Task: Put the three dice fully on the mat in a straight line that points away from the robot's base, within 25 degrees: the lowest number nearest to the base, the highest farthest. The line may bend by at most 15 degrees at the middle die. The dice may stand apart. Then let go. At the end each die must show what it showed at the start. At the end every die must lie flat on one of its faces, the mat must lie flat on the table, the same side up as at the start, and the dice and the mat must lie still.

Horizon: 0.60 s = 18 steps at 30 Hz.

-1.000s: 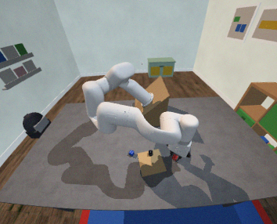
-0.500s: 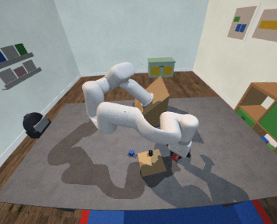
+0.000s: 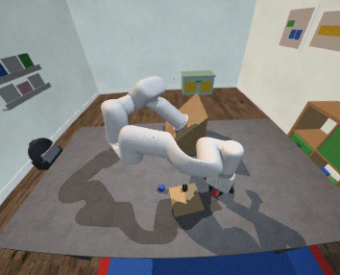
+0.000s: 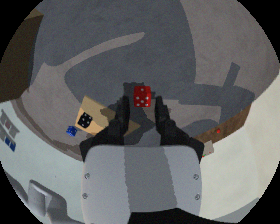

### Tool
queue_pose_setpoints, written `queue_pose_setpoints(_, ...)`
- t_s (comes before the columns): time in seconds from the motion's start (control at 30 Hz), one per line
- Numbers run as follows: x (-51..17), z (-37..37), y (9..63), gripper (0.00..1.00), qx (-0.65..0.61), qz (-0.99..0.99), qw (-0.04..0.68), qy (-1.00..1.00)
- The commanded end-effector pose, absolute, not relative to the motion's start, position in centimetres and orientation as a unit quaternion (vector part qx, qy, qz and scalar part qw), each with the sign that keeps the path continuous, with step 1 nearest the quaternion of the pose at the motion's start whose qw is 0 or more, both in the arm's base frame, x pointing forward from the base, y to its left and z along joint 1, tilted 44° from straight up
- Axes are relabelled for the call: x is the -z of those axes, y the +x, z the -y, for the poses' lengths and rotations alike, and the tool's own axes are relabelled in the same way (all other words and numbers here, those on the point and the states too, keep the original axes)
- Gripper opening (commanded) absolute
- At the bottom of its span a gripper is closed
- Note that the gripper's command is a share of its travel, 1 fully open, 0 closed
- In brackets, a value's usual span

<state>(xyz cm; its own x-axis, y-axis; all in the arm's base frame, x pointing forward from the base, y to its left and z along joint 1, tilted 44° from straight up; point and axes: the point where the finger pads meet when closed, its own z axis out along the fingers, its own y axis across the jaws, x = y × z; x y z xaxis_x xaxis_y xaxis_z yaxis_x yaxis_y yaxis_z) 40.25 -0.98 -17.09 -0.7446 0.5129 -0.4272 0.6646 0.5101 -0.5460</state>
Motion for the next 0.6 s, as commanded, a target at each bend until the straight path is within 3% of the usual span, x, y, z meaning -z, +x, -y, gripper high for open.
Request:
queue_pose_setpoints(0.0, 17.2, 1.0, 40.3, 0.42, 0.357, -0.863, 0.107, 0.341)
queue_pose_setpoints(0.57, 18.9, 2.6, 40.2, 0.42, 0.357, -0.863, 0.107, 0.341)
